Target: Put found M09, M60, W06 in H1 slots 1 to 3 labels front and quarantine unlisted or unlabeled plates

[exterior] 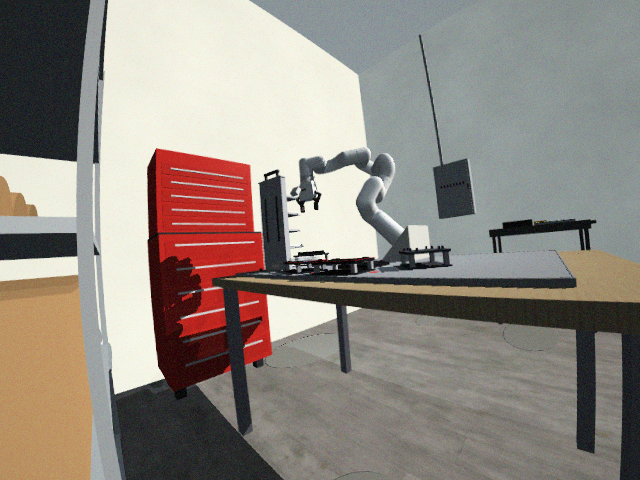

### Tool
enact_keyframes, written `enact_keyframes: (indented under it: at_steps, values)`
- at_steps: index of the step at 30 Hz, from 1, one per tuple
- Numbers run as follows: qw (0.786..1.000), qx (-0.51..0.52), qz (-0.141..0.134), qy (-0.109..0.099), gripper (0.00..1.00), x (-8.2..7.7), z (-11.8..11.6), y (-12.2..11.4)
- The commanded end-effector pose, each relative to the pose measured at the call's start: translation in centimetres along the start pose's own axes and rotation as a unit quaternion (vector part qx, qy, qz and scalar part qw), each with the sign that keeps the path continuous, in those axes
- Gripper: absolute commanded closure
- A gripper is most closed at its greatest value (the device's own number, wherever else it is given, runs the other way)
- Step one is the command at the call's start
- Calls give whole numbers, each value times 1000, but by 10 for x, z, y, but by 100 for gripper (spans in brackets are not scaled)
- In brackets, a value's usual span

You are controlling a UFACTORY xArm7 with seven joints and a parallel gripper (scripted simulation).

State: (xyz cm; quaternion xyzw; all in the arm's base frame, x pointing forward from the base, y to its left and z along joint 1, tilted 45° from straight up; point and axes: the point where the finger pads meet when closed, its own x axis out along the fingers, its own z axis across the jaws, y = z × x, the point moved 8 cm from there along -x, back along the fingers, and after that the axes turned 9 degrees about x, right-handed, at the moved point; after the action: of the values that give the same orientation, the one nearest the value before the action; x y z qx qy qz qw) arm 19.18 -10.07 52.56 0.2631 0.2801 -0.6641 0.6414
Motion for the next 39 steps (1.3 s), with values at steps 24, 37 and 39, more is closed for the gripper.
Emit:
enact_keyframes:
  at_steps: [24,37,39]
  values:
    - [1000,0,1,-2,0,38,1,0]
    - [1000,0,1,-2,0,60,1,0]
    - [1000,0,1,-2,0,63,1,0]
